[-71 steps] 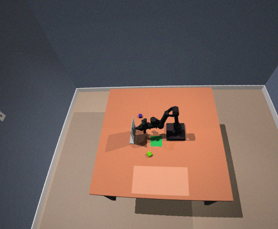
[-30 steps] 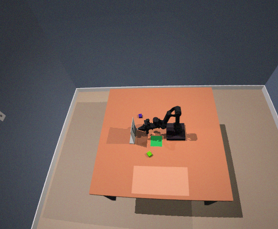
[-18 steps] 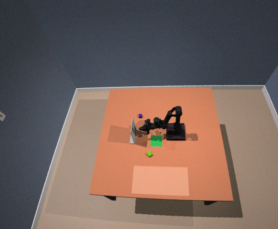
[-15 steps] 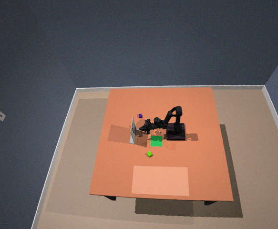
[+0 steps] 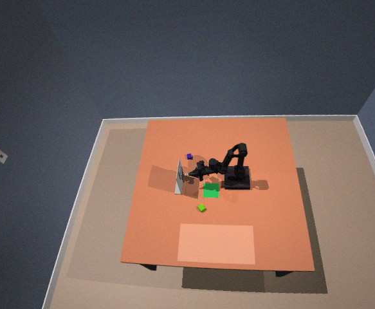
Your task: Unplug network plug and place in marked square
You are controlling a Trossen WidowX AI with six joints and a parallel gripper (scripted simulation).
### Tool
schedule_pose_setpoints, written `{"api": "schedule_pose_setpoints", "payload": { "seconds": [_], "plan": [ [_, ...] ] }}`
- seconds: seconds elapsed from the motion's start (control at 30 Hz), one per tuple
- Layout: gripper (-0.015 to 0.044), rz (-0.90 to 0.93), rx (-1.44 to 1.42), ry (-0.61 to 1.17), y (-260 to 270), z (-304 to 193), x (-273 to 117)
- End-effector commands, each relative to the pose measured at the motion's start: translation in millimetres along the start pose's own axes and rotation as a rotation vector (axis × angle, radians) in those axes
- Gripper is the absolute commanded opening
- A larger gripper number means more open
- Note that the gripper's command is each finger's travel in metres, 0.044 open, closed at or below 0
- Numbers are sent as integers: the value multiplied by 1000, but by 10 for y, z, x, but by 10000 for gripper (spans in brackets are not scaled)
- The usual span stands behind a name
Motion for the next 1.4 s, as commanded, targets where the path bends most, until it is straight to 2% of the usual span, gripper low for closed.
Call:
{"api": "schedule_pose_setpoints", "payload": {
  "seconds": [0.0,0.83,1.37],
  "plan": [
    [0,11,1,-3,29,-9,-36],
    [0,3,0,0,6,-54,-138],
    [0,5,-2,-2,251,-66,-189]
  ]
}}
Point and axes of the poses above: the point midway between the two fingers, 35 mm back from their tips, its own x axis out along the fingers, its own y axis across the jaws, z = x × y, the point moved 5 cm from there along -x, back along the fingers, and after that the axes turned 2 degrees about x, right-handed, at the moved point
